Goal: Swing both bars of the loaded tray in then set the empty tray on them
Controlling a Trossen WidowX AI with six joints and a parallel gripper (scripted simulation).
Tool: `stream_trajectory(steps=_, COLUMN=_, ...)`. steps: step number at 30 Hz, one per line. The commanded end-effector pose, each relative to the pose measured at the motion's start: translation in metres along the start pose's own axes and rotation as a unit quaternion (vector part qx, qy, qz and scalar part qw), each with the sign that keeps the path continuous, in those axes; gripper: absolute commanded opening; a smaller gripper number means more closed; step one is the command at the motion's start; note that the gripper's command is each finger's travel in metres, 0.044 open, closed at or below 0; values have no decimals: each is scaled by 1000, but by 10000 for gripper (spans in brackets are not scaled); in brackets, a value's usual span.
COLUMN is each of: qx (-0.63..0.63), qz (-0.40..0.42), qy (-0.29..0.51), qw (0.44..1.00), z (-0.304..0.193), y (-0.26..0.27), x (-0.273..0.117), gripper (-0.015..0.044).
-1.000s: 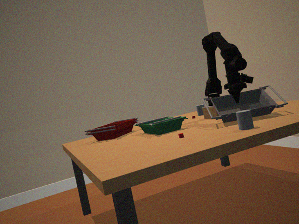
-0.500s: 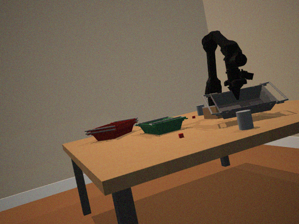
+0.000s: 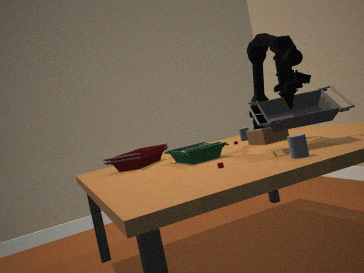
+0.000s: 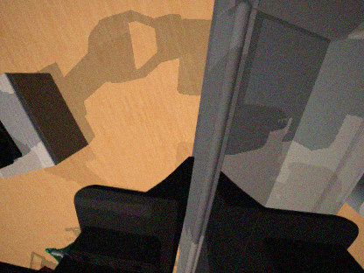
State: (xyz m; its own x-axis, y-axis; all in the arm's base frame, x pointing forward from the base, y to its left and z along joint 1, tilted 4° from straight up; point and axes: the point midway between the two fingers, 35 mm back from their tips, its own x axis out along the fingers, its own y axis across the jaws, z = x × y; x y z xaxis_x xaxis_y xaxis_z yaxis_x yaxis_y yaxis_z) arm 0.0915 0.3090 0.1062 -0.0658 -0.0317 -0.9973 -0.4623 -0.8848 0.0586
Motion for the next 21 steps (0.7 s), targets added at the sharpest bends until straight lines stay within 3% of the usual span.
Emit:
stream_trajectory(steps=1, qx=-3, qz=-14, qy=-3, qw=1000, z=2, y=-9, x=-22, gripper=0)
stream_trajectory(steps=21, qx=-3, qz=-14, qy=-3, qw=1000, z=3, y=-14, x=-38, gripper=0)
